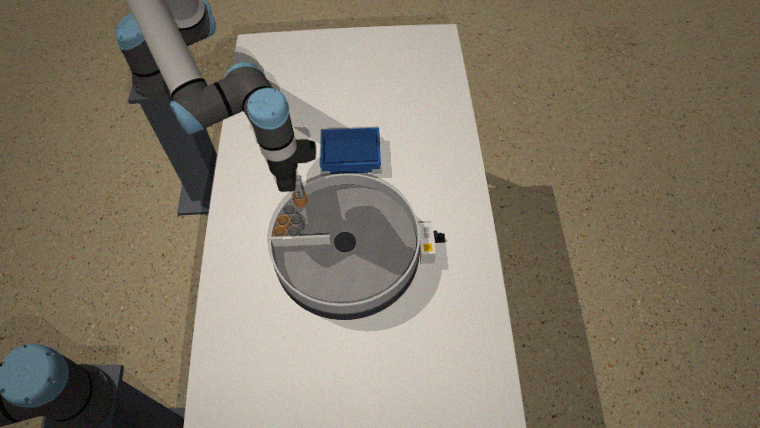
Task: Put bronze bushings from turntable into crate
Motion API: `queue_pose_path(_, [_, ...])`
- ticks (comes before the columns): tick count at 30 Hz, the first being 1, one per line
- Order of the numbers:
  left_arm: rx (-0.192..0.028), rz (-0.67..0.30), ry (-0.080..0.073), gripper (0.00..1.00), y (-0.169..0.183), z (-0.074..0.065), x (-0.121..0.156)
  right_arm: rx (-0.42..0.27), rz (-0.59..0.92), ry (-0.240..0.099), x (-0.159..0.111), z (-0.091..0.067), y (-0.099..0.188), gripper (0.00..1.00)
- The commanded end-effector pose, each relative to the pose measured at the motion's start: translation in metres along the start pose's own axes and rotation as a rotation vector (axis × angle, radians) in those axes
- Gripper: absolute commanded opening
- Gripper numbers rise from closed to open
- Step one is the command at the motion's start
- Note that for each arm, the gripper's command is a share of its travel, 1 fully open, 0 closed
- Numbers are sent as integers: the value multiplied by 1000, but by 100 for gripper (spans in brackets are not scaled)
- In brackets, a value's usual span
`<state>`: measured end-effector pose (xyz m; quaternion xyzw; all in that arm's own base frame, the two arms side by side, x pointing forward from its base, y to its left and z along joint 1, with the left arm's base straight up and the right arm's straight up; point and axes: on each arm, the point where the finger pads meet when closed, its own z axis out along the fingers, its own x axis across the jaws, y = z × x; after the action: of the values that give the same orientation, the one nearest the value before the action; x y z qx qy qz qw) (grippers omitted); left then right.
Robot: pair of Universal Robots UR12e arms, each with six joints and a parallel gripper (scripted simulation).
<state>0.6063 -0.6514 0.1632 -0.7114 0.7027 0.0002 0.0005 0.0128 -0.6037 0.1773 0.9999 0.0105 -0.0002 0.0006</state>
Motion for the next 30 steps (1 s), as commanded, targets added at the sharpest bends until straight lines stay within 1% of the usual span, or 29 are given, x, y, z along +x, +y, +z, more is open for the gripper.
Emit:
queue_pose_path(1, [0, -1, 3, 0, -4, -2, -10, 1, -1, 0, 1, 0, 0, 100])
queue_pose_path(4, [0, -1, 3, 0, -12, -2, -24, 1, -1, 0, 1, 0, 0, 100])
queue_pose_path(7, [0, -1, 3, 0, -23, -2, -45, 1, -1, 0, 1, 0, 0, 100])
queue_pose_path(9, [0, -1, 3, 0, -23, -2, -45, 1, -1, 0, 1, 0, 0, 100])
queue_pose_path(19, [1, -1, 3, 0, -74, -2, -139, 1, -1, 0, 1, 0, 0, 100])
queue_pose_path(24, [1, -1, 3, 0, -102, -2, -190, 1, -1, 0, 1, 0, 0, 100])
queue_pose_path(26, [1, -1, 3, 0, -102, -2, -190, 1, -1, 0, 1, 0, 0, 100])
queue_pose_path(27, [1, -1, 2, 0, -108, -2, -202, 1, -1, 0, 1, 0, 0, 100])
queue_pose_path(30, [0, -1, 1, 0, -120, -1, -224, 1, -1, 0, 1, 0, 0, 100])
